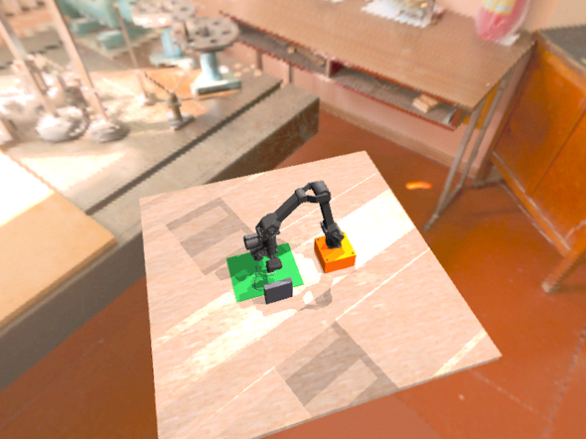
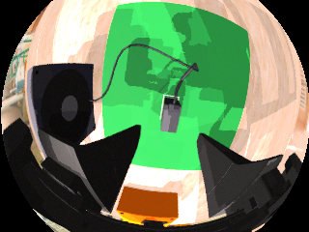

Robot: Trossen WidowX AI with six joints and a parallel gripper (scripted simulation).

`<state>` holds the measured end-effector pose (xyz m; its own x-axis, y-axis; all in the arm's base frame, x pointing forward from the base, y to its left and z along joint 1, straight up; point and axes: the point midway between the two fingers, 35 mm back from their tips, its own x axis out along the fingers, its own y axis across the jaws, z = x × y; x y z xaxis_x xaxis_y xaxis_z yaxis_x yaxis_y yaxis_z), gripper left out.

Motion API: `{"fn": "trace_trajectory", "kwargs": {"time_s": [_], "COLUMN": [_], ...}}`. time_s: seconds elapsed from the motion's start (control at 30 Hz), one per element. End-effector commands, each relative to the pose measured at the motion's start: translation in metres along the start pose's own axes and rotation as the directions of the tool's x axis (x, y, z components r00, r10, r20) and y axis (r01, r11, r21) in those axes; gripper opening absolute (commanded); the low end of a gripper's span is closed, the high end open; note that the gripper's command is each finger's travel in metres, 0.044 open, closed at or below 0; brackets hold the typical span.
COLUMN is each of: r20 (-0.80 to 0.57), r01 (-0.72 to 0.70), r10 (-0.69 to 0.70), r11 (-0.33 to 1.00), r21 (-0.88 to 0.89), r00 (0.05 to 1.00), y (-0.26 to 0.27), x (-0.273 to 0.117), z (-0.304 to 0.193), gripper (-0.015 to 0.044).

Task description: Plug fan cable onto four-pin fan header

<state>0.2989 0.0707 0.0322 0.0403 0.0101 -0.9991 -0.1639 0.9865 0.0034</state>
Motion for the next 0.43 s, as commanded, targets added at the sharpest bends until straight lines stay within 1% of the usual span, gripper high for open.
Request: {"fn": "trace_trajectory", "kwargs": {"time_s": [0.0,0.07,0.3,0.4], "r20": [-0.005,-0.006,-0.014,-0.016], "r01": [0.006,0.006,0.01,0.011], "r10": [-0.006,-0.006,-0.01,-0.011], "r11": [1.0,1.0,1.0,1.0], "r21": [0.0,0.0,-0.001,-0.001], "r00": [1.0,1.0,1.0,1.0], "y": [-0.001,-0.006,-0.045,-0.049], "x": [-0.005,-0.007,-0.009,-0.006], "z": [-0.002,-0.009,-0.094,-0.112], "gripper": [0.026,0.026,0.026,0.026]}}
